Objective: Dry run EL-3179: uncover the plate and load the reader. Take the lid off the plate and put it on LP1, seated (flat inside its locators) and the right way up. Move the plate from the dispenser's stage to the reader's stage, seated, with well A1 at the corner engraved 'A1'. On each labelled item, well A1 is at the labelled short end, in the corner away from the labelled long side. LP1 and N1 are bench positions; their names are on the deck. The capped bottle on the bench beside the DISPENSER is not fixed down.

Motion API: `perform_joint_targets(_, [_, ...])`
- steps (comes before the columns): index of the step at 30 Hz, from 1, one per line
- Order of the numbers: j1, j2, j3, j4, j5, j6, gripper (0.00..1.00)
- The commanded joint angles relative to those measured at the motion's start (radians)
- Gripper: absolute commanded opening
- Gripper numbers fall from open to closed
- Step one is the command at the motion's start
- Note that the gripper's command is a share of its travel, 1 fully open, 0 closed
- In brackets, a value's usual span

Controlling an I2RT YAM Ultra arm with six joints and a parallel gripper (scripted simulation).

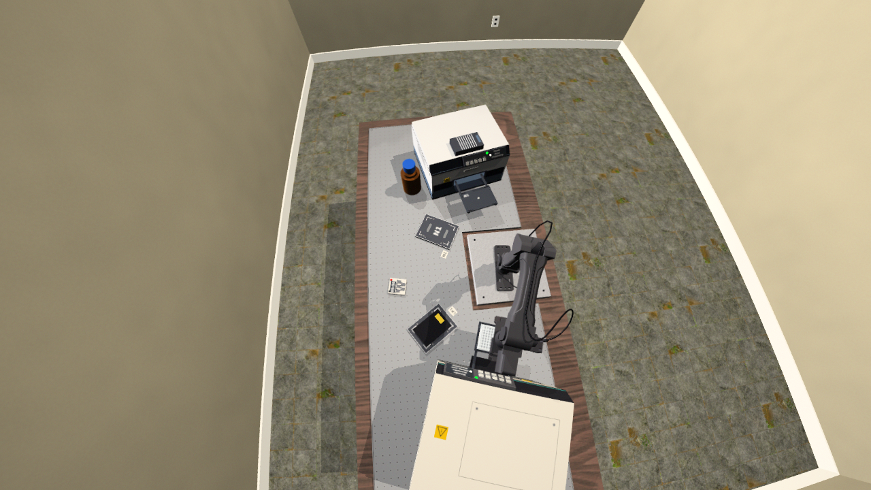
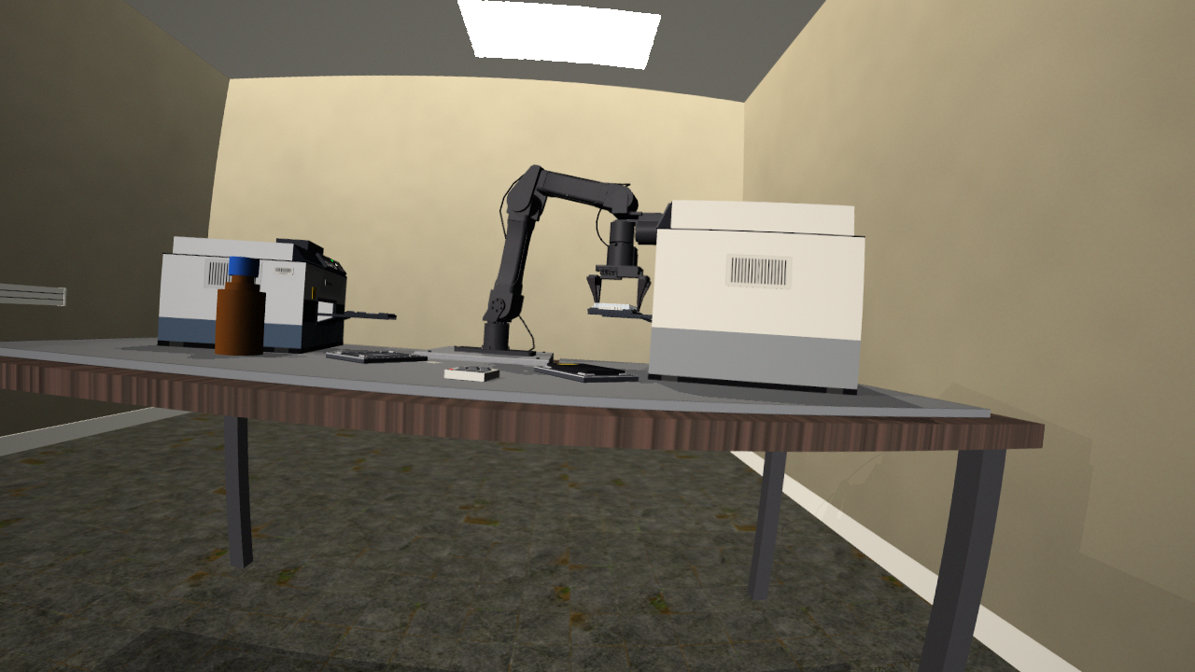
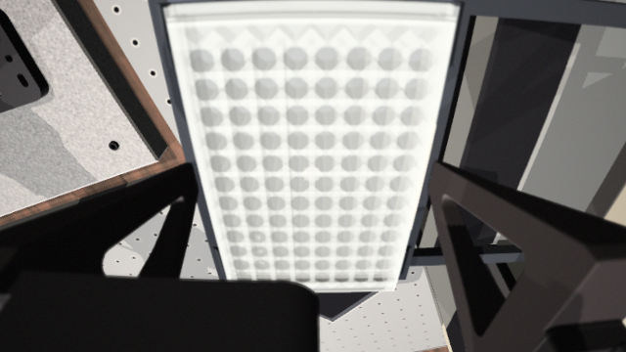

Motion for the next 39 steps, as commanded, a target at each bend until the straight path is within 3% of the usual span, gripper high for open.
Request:
perform_joint_targets(1, [0.000,-0.008,0.000,0.002,-0.001,0.002,1.00])
perform_joint_targets(11, [0.002,-0.029,0.043,-0.034,-0.004,0.007,1.00])
perform_joint_targets(39, [0.003,0.013,0.197,-0.174,-0.004,0.008,1.00])
